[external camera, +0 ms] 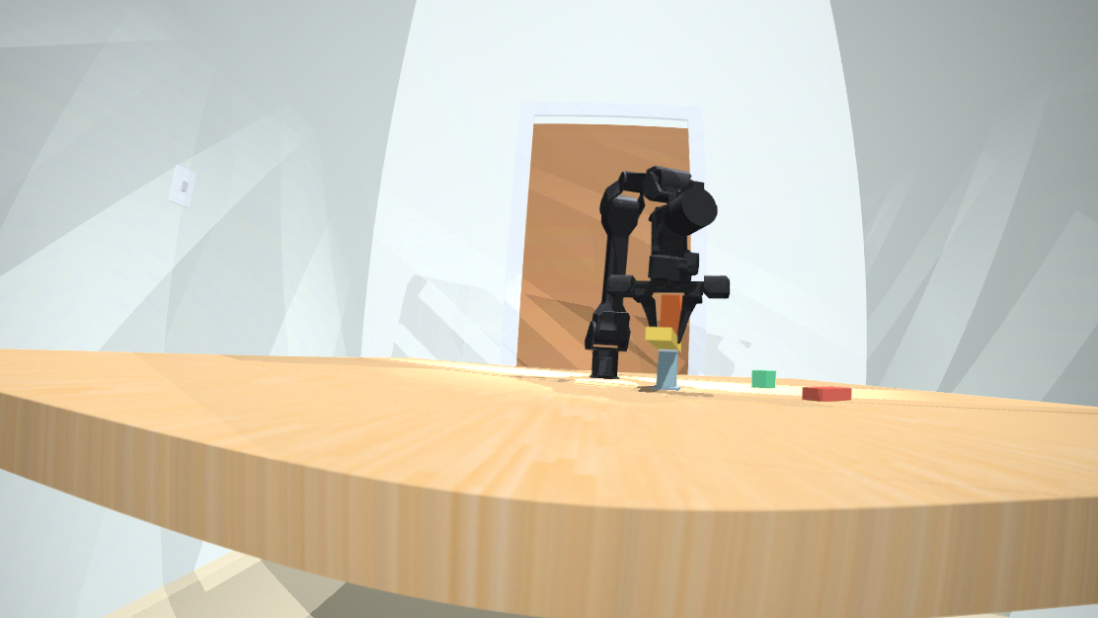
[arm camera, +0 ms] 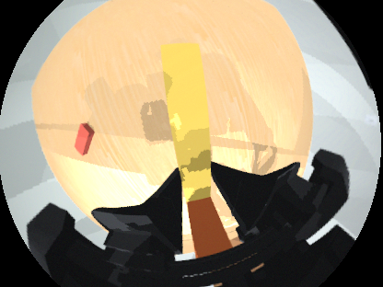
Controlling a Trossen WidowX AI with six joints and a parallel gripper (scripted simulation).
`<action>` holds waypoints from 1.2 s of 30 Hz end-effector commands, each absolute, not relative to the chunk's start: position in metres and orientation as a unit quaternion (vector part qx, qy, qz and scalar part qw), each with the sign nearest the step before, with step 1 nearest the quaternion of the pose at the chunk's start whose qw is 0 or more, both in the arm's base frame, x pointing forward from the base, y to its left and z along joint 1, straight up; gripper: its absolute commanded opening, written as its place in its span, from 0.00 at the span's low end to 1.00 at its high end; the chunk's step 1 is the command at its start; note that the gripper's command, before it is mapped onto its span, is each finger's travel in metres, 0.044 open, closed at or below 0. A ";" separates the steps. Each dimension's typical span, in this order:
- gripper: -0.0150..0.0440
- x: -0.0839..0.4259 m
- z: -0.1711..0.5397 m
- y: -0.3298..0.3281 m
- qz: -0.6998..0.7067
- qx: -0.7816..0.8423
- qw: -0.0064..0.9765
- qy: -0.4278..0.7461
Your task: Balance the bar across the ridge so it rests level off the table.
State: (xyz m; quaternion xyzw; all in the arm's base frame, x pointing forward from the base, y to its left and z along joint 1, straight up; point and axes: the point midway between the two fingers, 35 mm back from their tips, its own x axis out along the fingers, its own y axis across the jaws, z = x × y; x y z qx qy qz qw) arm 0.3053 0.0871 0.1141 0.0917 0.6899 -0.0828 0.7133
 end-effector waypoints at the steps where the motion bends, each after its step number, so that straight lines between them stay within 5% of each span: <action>1: 0.25 0.305 0.111 0.087 -0.083 0.092 0.713 0.690; 36: 0.25 0.306 0.108 0.087 -0.083 0.092 0.713 0.690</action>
